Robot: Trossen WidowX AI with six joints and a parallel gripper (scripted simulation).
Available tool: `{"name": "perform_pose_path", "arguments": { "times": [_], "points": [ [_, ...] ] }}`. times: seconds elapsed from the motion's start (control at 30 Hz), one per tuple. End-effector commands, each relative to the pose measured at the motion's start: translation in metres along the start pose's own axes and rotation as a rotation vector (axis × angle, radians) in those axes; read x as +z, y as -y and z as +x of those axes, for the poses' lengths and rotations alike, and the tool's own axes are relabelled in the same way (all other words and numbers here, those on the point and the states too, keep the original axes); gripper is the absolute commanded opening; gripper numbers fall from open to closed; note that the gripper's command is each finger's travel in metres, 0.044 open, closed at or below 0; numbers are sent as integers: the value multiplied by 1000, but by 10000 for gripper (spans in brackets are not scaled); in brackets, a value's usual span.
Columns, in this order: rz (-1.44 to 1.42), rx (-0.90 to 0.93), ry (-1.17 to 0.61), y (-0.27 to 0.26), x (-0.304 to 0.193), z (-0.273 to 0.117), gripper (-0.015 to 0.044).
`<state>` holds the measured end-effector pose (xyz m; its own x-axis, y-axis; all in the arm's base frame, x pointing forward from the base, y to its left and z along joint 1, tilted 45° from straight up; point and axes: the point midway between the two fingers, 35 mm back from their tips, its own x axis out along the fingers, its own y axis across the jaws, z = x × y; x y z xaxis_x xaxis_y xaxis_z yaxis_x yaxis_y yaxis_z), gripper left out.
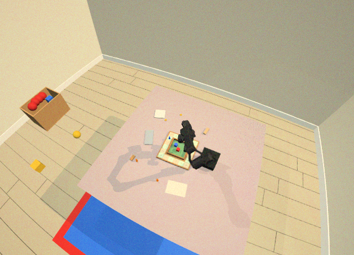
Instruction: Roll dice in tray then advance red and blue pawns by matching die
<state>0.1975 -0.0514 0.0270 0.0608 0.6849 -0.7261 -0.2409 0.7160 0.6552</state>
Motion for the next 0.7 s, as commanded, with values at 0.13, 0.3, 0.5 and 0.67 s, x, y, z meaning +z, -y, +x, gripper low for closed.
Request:
{"name": "perform_pose_path", "arguments": {
  "times": [0.13, 0.3, 0.5, 0.67],
  "points": [
    [-2, 9, -5, 31, -29, 22, 0],
    [-8, 13, -2, 47, -49, 36, 0],
    [-9, 14, -1, 51, -55, 43, 0],
    [-9, 14, -1, 51, -54, 62, 0]
  ]
}}
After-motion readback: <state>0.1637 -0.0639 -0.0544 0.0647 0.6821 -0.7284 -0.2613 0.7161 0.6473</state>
